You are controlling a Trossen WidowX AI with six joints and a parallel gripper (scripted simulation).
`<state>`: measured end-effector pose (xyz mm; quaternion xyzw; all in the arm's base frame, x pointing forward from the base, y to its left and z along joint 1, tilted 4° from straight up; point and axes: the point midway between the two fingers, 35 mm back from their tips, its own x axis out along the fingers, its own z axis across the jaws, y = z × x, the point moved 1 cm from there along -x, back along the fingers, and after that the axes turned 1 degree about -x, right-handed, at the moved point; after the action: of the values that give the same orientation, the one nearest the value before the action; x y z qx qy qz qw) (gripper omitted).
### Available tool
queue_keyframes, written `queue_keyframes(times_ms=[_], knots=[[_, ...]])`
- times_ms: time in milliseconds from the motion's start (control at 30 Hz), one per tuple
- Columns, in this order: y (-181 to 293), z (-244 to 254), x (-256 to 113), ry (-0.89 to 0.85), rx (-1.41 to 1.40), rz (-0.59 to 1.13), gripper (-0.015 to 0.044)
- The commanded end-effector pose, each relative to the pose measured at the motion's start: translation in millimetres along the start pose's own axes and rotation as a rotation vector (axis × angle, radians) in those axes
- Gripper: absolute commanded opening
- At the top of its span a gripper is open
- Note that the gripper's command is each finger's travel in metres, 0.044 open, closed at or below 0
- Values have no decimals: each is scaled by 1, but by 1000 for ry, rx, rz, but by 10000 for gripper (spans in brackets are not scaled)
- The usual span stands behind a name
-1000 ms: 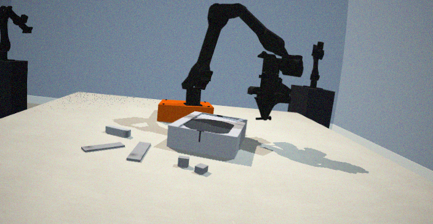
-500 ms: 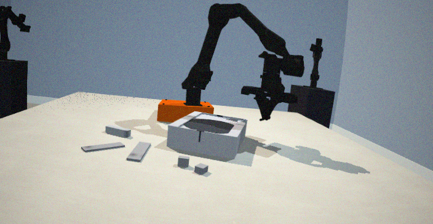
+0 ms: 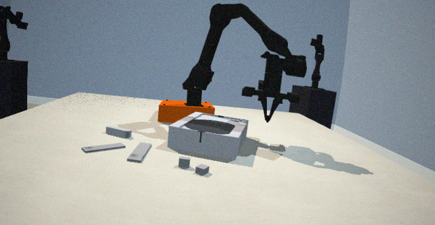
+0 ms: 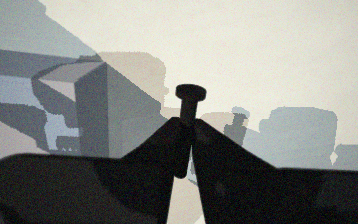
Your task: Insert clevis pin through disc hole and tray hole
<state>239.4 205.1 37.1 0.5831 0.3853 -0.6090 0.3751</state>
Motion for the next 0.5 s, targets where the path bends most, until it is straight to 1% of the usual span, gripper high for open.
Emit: queue_keyframes(times_ms=[0,100,467], knots=[[0,-1,1,-3,-114,-3,0],[0,-1,1,-3,-166,-3,0],[0,-2,6,-3,-166,-3,0]])
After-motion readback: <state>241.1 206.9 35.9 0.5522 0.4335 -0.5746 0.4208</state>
